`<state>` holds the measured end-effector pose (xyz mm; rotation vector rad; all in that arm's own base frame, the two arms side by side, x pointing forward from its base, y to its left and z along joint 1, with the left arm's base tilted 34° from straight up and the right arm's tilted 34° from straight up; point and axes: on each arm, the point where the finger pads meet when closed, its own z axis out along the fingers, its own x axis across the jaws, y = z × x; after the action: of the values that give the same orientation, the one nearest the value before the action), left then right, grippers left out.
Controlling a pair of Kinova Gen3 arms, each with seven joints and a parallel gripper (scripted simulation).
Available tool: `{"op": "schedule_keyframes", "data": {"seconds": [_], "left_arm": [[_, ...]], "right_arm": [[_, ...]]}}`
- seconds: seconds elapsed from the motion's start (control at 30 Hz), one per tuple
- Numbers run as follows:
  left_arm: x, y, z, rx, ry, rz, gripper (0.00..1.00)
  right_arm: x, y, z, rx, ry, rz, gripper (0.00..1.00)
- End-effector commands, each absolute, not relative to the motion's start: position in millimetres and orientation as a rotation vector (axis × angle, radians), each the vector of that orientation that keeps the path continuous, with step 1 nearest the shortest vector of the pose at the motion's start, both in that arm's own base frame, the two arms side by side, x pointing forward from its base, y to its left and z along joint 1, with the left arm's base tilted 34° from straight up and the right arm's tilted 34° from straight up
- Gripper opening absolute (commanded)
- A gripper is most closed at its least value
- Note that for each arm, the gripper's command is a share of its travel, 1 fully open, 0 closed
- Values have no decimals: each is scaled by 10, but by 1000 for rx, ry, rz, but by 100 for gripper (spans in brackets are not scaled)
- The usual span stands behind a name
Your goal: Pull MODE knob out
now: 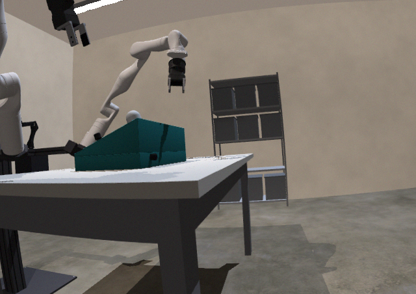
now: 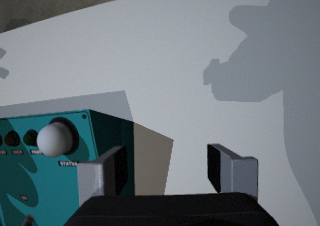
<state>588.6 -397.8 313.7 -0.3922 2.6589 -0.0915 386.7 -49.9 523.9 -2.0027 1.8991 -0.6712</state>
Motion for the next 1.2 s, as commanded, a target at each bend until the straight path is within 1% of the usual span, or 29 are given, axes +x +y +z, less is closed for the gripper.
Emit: {"op": "schedule_keyframes", "data": {"seconds": [0.0, 0.27, 0.33, 0.57, 0.83, 0.9, 1.17], "left_arm": [[5763, -4002, 3166, -262, 2686, -90, 100], [5470, -4037, 3207, 42, 2723, -78, 100], [5470, -4037, 3207, 42, 2723, -78, 100], [5145, -4067, 3252, 371, 2718, -70, 100], [4780, -4085, 3302, 732, 2659, -62, 100], [4780, -4085, 3302, 732, 2659, -62, 100], [4358, -4081, 3360, 1134, 2523, -51, 100]], "right_arm": [[3858, -313, 5329, -1986, 1885, -710, 100], [3831, -1, 5440, -1963, 1859, -765, 100], [3831, -1, 5440, -1963, 1859, -765, 100], [3795, 330, 5522, -1944, 1832, -819, 100], [3755, 645, 5564, -1929, 1808, -868, 100], [3755, 645, 5564, -1929, 1808, -868, 100], [3705, 1015, 5570, -1916, 1779, -921, 100]]}}
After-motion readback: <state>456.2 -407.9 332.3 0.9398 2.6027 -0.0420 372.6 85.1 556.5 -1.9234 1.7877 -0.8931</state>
